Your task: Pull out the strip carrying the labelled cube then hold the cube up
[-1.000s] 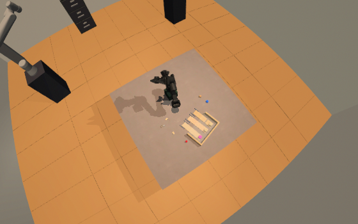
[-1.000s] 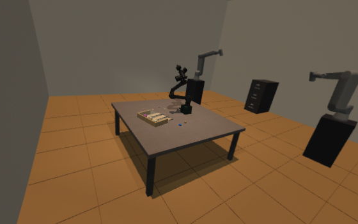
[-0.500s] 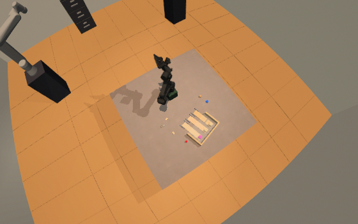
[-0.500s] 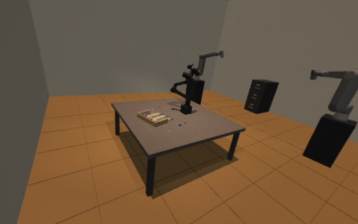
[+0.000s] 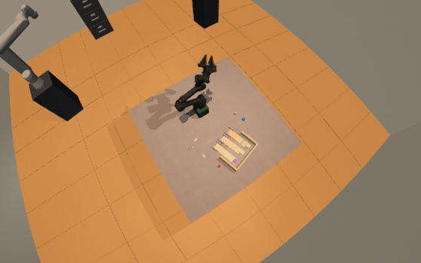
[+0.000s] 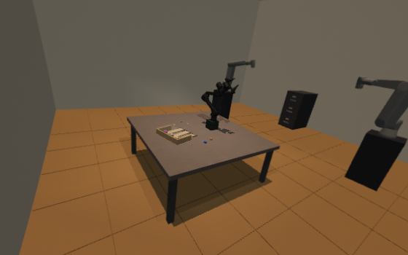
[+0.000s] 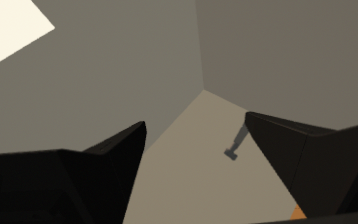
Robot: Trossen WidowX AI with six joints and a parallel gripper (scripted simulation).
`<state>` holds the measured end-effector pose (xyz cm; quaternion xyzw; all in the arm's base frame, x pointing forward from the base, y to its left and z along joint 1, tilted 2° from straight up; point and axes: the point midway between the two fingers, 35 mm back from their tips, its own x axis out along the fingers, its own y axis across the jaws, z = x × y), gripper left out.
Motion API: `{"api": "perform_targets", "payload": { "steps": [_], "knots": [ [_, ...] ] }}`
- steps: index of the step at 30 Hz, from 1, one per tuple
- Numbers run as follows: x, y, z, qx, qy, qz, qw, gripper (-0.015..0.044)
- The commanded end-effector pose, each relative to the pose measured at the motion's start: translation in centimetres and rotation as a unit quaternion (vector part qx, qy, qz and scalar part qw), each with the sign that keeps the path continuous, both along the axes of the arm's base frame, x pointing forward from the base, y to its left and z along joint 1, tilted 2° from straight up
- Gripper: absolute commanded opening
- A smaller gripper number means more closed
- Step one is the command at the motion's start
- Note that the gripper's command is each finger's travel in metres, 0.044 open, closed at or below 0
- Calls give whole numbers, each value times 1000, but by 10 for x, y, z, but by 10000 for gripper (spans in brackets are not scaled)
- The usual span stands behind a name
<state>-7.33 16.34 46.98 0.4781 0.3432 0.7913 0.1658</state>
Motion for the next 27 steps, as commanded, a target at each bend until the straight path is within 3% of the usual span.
{"api": "perform_targets", "payload": {
  "steps": [1, 7, 14, 20, 27],
  "knots": [
    [38, 44, -24, -37, -29, -143, 989, 400],
    [115, 85, -66, -104, -85, -347, 928, 400],
    [216, 89, -124, -209, -155, -539, 801, 400],
    [297, 55, -179, -321, -210, -648, 658, 400],
    [365, -21, -248, -467, -257, -699, 476, 400]
  ]
}}
